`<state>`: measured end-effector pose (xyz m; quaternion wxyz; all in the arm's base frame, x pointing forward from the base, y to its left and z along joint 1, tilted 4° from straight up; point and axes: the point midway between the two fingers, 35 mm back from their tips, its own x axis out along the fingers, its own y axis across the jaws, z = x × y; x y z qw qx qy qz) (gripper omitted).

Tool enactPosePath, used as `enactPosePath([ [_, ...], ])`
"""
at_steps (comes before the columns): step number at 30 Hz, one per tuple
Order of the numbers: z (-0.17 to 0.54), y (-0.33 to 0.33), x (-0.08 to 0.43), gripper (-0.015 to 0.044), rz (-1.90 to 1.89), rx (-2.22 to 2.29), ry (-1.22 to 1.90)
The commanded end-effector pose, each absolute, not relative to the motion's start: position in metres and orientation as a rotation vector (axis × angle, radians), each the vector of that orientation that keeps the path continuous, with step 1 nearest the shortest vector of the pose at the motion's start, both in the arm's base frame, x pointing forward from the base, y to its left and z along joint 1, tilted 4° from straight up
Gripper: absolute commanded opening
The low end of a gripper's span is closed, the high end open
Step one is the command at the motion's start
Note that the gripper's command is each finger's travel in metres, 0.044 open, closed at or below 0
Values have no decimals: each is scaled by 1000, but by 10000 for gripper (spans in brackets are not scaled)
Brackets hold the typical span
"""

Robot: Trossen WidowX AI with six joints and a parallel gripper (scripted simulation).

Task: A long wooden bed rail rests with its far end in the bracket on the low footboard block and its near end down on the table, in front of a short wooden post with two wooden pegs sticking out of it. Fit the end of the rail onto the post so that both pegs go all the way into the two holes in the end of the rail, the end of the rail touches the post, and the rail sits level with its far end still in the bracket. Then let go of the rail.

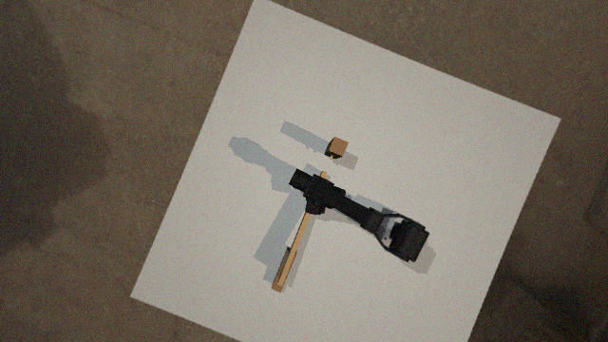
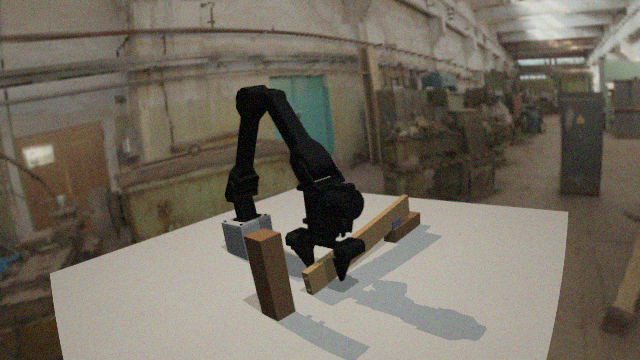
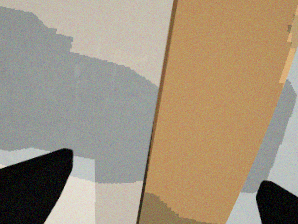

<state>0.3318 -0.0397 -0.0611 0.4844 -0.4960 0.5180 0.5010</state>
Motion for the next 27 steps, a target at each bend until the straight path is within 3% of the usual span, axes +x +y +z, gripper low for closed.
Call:
enactPosePath([
  [1, -64, -39, 331, 361, 1226, -1205, 1257],
  [13, -64, -39, 331, 46, 1226, -1205, 1257],
  [20, -64, -39, 331, 0, 1226, -1205, 1257],
  [27, -64, -39, 331, 0, 1226, -1205, 1257],
])
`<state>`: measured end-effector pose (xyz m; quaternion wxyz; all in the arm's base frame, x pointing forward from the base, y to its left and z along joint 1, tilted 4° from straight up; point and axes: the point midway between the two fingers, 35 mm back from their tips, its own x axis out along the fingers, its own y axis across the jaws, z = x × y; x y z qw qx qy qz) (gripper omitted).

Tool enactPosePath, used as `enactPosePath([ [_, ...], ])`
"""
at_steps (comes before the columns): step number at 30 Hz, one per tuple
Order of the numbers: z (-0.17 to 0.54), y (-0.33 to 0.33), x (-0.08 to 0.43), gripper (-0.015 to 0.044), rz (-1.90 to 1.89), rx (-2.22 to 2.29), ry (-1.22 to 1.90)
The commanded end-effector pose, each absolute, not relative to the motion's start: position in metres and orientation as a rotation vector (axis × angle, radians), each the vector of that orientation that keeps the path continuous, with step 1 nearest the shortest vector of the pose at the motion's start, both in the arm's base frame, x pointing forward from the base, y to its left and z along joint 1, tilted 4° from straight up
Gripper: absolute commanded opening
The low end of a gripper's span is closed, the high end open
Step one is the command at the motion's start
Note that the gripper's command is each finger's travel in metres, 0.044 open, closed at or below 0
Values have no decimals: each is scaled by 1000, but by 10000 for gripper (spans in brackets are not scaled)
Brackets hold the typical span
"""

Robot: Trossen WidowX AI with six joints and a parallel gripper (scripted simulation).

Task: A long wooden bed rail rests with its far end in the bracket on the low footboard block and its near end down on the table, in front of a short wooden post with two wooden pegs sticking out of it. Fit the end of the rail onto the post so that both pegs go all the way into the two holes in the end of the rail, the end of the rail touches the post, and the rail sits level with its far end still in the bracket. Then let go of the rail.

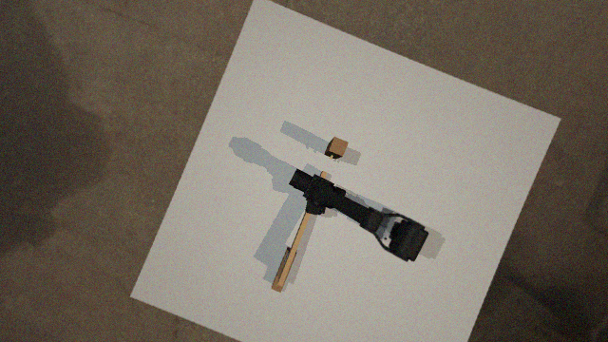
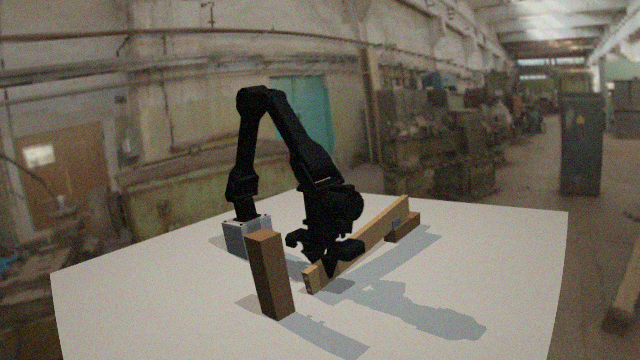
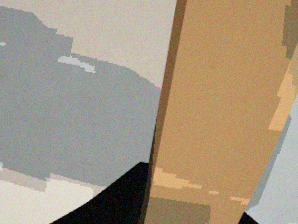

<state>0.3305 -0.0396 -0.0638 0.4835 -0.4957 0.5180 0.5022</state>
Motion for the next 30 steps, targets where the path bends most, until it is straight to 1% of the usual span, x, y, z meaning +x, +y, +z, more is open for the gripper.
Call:
enactPosePath([
  [1, -64, -39, 331, 0, 1226, -1205, 1257],
  [30, -51, -40, 332, 0, 1226, -1205, 1257],
])
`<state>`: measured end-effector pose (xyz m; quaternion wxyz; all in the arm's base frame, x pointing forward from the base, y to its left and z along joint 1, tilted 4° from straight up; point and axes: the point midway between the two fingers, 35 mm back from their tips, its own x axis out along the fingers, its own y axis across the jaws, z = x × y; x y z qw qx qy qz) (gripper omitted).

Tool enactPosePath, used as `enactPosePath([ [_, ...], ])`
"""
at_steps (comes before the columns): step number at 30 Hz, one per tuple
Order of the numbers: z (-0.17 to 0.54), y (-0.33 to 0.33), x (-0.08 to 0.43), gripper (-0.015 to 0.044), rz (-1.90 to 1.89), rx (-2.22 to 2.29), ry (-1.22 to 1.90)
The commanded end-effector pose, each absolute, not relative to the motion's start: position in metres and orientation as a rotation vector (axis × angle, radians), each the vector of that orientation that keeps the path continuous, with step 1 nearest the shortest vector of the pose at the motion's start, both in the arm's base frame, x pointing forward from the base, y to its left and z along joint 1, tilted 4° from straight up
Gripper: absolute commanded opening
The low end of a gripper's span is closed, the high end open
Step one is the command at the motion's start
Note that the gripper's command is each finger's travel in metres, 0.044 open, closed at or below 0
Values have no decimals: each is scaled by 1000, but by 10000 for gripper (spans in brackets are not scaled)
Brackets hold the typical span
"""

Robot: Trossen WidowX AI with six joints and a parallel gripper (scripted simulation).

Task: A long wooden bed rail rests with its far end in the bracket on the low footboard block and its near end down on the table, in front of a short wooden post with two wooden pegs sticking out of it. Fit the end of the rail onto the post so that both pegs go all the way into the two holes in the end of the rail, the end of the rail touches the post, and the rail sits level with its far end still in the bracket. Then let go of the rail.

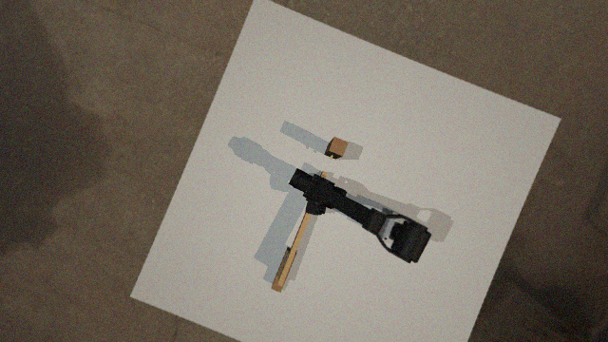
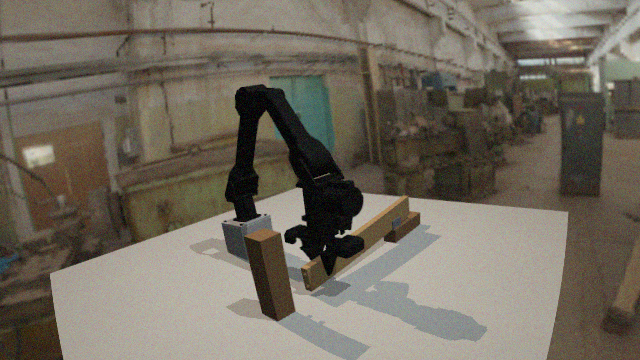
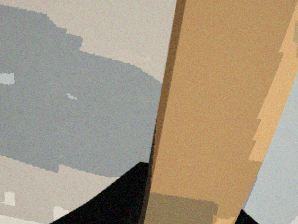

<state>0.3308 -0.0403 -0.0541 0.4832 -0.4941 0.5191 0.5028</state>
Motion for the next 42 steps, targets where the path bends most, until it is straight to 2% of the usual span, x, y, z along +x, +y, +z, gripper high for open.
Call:
enactPosePath([
  [1, -50, -40, 332, 0, 1226, -1205, 1257],
  [42, -30, -39, 334, 0, 1226, -1205, 1256],
])
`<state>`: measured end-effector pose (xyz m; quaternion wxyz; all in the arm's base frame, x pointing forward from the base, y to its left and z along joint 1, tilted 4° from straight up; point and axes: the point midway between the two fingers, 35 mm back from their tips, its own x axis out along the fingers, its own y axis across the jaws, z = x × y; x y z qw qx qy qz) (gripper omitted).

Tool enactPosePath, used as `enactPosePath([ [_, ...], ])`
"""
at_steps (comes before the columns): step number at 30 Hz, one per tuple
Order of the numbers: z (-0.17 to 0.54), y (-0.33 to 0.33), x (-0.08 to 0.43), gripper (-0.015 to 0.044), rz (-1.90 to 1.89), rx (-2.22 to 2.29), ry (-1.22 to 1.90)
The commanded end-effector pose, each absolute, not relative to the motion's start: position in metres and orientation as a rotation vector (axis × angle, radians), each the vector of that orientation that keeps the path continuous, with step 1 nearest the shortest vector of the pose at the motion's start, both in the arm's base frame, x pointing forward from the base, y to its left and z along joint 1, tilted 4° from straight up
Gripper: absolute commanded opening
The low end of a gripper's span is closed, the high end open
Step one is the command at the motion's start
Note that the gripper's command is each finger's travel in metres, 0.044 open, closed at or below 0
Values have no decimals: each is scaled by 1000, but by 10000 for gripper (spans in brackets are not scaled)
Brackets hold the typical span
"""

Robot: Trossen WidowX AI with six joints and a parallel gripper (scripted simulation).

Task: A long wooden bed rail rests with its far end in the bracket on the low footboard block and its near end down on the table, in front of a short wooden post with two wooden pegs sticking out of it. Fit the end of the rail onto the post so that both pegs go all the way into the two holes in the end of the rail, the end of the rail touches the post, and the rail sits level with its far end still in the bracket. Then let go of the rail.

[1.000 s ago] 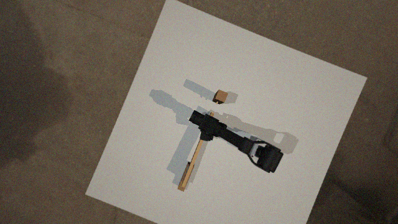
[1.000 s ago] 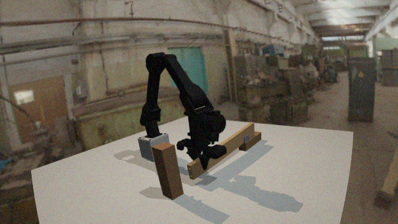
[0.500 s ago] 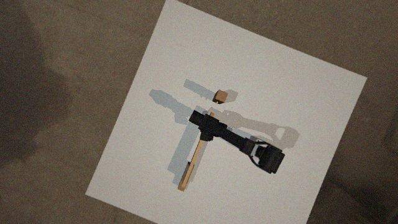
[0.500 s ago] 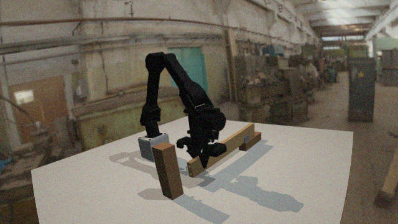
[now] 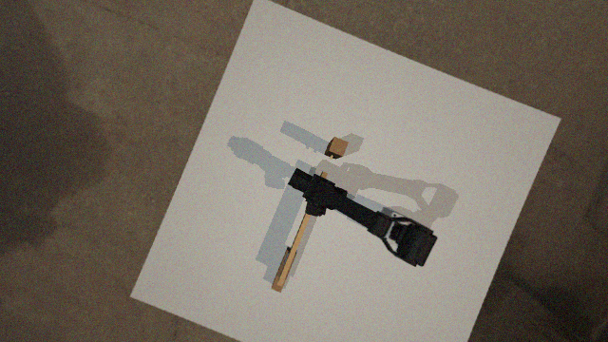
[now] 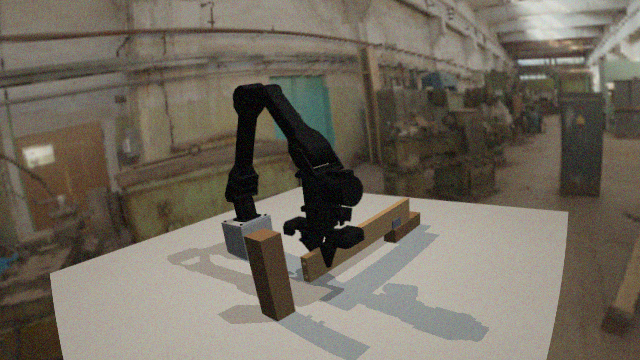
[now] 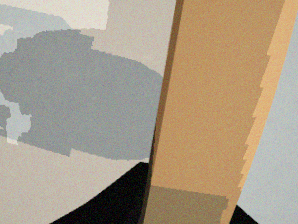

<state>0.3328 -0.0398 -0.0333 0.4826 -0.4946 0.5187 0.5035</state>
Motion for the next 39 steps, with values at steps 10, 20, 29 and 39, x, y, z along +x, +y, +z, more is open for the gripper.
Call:
enactPosePath([
  [10, -25, -39, 334, 0, 1226, -1205, 1256],
  [20, -27, -39, 334, 0, 1226, -1205, 1256],
  [29, -28, -39, 334, 0, 1226, -1205, 1256],
  [39, -26, -39, 333, 0, 1226, -1205, 1256],
])
